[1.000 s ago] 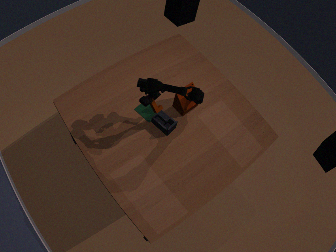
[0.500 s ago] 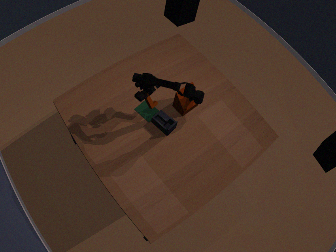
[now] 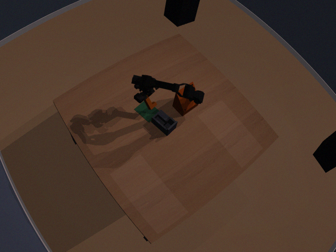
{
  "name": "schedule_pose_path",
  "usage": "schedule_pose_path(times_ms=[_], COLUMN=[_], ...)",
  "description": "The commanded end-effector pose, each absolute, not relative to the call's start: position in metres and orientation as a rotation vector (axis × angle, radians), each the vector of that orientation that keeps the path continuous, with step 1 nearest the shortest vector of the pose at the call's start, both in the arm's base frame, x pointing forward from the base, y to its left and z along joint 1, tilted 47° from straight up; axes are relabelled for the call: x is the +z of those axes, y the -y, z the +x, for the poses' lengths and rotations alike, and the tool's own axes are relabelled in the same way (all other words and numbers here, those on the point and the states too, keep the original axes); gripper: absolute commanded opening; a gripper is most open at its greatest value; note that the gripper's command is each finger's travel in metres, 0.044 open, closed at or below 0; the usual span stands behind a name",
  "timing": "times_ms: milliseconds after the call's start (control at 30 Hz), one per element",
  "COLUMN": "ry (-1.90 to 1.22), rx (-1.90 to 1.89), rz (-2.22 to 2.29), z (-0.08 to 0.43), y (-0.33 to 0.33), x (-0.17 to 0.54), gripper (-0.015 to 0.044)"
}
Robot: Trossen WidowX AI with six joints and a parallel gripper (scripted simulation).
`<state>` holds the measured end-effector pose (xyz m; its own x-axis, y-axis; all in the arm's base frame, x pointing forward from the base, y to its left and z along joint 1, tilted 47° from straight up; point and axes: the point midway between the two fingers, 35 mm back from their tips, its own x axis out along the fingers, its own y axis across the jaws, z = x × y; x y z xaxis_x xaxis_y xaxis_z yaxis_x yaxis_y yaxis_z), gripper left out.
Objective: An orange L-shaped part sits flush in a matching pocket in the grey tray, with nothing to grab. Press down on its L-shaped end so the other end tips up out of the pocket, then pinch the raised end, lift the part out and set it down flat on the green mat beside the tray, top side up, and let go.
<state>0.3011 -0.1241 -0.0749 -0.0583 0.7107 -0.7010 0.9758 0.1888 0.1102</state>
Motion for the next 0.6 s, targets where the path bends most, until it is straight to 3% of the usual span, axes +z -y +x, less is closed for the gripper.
schedule_pose_path(times_ms=[0, 567], ry=[-1.842, -1.842], rx=[-0.535, -0.534], rz=[1.591, 1.592], z=[0.299, 0.297], y=[0.117, 0.098], x=[-0.079, -0.098], gripper=[0.0000, 0.0000])
